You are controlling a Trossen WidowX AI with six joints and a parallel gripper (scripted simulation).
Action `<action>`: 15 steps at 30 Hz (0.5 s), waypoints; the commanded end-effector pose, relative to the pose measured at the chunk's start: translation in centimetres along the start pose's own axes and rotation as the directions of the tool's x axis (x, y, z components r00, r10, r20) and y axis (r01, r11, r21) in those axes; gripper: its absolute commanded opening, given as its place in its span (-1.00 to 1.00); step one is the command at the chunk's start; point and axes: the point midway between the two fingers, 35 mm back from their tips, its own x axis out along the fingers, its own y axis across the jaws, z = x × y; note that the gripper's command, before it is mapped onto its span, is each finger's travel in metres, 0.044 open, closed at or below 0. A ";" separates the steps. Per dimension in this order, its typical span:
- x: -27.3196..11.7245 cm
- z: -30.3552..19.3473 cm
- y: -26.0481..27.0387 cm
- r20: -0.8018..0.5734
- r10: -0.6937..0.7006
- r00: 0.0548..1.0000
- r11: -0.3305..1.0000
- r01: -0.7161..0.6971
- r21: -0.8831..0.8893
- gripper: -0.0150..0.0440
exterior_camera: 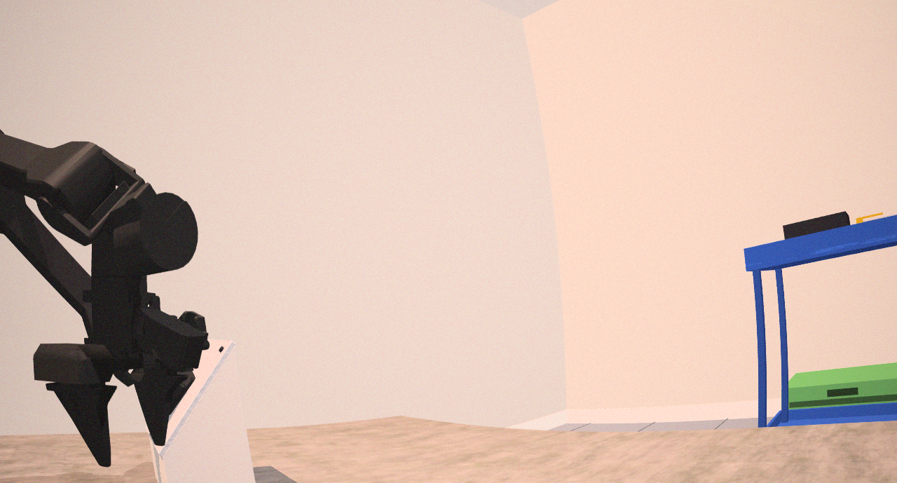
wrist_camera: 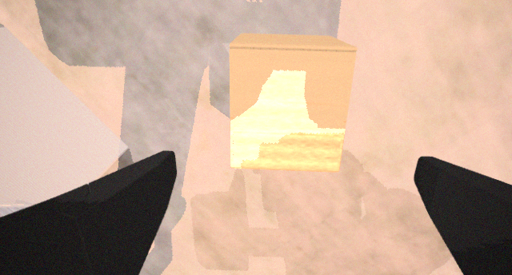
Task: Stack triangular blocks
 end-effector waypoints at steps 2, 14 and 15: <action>-4.6 -0.5 0.1 -0.006 -0.010 1.000 1.000 0.010 0.011 1.00; -3.8 -0.3 0.1 0.000 -0.014 1.000 1.000 0.014 0.002 1.00; -3.8 -0.3 0.1 0.000 -0.014 1.000 1.000 0.014 0.002 1.00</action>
